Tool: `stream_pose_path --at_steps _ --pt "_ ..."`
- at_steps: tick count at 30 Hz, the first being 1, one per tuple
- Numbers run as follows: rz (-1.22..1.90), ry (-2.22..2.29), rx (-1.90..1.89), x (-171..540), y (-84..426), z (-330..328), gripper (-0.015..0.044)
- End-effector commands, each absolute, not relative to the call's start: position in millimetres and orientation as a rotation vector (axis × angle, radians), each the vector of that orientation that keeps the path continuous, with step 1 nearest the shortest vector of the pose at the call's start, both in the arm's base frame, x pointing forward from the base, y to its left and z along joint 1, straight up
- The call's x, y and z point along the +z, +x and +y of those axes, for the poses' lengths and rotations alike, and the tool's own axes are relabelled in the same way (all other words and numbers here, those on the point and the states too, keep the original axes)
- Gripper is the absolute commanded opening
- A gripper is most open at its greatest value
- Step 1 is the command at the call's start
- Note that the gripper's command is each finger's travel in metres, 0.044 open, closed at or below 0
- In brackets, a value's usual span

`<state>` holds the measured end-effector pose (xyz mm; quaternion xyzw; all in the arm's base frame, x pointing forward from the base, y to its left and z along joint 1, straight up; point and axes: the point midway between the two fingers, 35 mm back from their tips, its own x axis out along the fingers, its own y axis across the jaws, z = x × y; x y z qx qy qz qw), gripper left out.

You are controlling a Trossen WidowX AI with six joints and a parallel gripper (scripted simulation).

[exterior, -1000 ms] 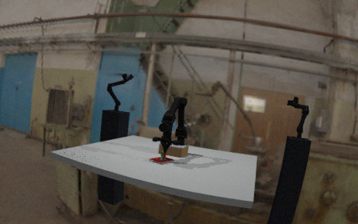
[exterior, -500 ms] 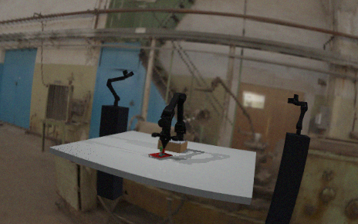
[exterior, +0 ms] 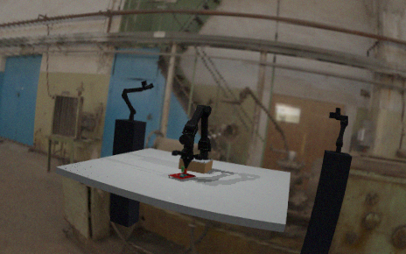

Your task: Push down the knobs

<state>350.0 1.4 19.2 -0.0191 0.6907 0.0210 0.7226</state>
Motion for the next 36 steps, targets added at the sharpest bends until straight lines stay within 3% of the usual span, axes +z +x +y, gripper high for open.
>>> stream_pose_path --at_steps 1,36 --pt "1.539 -0.049 0.048 0.0 353.0 0.6 0.0" --pt "1.539 -0.049 0.048 28.7 352.9 0.6 0.0"
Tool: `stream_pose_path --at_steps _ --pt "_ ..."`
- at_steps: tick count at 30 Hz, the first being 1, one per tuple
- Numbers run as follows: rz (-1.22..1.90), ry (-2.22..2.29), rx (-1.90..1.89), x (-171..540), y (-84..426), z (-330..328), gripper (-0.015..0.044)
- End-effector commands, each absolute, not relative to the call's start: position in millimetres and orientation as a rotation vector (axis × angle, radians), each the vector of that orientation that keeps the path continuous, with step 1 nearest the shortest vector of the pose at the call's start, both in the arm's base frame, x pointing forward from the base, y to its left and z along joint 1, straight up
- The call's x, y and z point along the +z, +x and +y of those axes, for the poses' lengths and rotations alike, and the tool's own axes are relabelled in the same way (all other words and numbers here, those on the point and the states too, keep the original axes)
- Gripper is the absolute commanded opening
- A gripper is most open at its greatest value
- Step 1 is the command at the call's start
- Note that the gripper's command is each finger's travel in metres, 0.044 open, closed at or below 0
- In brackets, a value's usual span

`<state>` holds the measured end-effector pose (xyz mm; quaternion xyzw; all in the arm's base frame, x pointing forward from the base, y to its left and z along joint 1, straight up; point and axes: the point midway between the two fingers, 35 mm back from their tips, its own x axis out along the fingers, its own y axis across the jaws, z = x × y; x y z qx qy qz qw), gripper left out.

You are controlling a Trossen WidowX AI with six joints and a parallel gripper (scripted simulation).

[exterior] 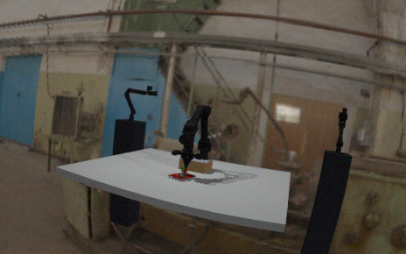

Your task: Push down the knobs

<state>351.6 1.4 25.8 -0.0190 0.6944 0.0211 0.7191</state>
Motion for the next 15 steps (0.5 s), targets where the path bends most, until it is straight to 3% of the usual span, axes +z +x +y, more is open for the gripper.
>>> stream_pose_path --at_steps 1,15 --pt "1.539 -0.049 0.048 30.2 352.8 0.6 0.0" --pt "1.539 -0.049 0.048 44.4 351.8 0.6 0.0"
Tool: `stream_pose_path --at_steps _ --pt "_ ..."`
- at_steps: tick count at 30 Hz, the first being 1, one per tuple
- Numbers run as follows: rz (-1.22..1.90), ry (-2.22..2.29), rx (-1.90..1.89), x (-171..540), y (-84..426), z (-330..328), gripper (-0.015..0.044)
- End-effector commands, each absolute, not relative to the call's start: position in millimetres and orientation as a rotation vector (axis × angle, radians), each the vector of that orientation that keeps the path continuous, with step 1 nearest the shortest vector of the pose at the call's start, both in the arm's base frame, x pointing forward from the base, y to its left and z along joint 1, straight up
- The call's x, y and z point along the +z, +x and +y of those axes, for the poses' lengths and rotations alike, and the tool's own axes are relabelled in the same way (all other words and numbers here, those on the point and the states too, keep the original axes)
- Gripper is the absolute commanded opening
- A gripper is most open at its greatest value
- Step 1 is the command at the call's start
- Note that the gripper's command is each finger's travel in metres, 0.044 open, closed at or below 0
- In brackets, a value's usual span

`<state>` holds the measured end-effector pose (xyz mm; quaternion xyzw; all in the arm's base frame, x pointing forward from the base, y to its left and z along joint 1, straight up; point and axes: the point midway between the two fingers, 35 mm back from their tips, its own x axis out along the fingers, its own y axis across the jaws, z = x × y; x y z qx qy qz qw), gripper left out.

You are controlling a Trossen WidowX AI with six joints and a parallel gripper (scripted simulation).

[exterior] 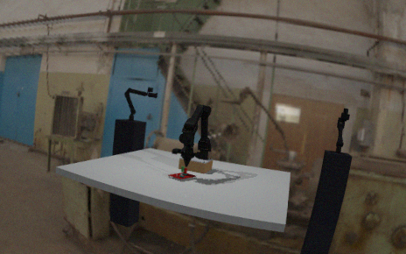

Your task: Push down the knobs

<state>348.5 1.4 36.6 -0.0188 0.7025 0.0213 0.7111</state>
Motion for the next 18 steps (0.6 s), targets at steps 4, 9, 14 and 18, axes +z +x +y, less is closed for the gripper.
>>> stream_pose_path --at_steps 4,9,14,18 --pt "1.556 -0.042 0.047 37.8 348.8 1.4 0.0053" --pt "1.556 -0.042 0.047 37.8 348.8 1.4 0.0184" --pt "1.527 -0.016 0.013 41.7 356.3 1.2 0.0105" --pt "1.498 0.01 -0.02 48.6 367.1 1.2 0.0"
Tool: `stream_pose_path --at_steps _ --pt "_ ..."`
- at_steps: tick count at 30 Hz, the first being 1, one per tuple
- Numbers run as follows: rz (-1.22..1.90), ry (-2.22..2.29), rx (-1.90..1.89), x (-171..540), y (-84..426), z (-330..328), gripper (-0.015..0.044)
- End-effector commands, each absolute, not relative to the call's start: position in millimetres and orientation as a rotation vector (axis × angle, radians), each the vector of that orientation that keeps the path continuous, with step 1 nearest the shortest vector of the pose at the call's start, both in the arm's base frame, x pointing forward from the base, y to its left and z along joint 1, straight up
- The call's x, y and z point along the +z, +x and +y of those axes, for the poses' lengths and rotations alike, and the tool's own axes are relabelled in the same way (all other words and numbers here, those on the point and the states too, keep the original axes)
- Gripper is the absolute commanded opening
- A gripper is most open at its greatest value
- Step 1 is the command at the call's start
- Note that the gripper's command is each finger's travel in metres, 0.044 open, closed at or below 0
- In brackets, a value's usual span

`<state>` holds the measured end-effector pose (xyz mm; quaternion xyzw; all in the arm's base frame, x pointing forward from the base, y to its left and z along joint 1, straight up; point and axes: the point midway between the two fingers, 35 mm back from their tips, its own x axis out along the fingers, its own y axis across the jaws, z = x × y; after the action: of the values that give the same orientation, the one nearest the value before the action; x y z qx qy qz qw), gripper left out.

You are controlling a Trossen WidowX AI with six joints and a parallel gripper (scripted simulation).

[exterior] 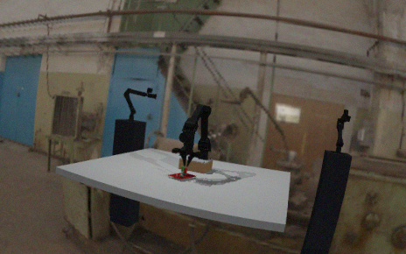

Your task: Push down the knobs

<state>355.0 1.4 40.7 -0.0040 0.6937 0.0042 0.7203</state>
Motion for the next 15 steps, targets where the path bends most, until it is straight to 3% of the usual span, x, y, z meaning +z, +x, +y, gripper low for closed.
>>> stream_pose_path --at_steps 1,15 --pt "1.499 0.008 -0.017 50.9 369.7 1.4 0.0" --pt "1.534 -0.049 0.048 95.0 413.0 4.5 0.0"
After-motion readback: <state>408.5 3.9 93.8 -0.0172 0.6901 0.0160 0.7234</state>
